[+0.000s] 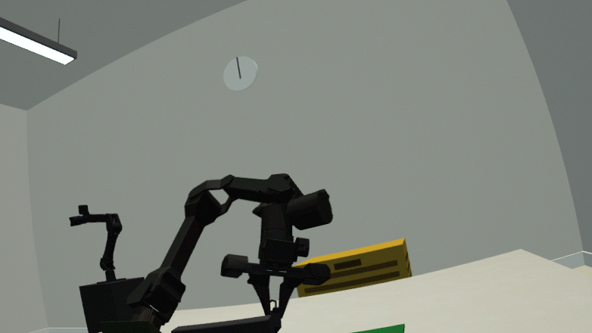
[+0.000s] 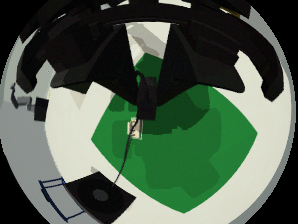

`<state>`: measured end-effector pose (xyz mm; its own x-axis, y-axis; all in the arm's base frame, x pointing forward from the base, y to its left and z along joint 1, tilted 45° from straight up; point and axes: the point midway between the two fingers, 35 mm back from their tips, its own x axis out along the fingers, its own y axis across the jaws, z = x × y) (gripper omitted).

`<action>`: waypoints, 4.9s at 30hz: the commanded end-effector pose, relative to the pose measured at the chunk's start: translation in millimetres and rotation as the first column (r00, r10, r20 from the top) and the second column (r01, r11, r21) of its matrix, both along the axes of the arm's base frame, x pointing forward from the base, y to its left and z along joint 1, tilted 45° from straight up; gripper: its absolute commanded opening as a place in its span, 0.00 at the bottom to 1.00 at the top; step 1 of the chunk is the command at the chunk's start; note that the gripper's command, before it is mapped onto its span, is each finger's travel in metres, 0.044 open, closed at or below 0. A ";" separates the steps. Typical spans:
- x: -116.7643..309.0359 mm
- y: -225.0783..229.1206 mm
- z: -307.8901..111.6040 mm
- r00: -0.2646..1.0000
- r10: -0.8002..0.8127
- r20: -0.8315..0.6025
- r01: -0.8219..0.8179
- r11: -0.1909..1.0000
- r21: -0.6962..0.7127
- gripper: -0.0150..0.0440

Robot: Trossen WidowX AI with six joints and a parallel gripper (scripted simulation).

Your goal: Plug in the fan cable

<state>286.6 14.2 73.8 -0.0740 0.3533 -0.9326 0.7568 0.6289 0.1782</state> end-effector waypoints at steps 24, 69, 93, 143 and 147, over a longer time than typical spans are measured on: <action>-4.4 5.7 -8.5 0.982 -0.042 0.185 0.110 0.919 -0.377 0.25; -3.2 20.4 26.7 0.659 -0.134 0.740 0.592 0.699 -0.401 0.25; -3.0 15.0 32.4 0.651 -0.134 0.747 0.599 0.694 -0.398 0.25; -7.9 45.6 13.8 0.653 -0.137 0.745 0.601 0.692 -0.400 0.25; -8.0 47.8 11.6 0.653 -0.137 0.745 0.601 0.692 -0.400 0.25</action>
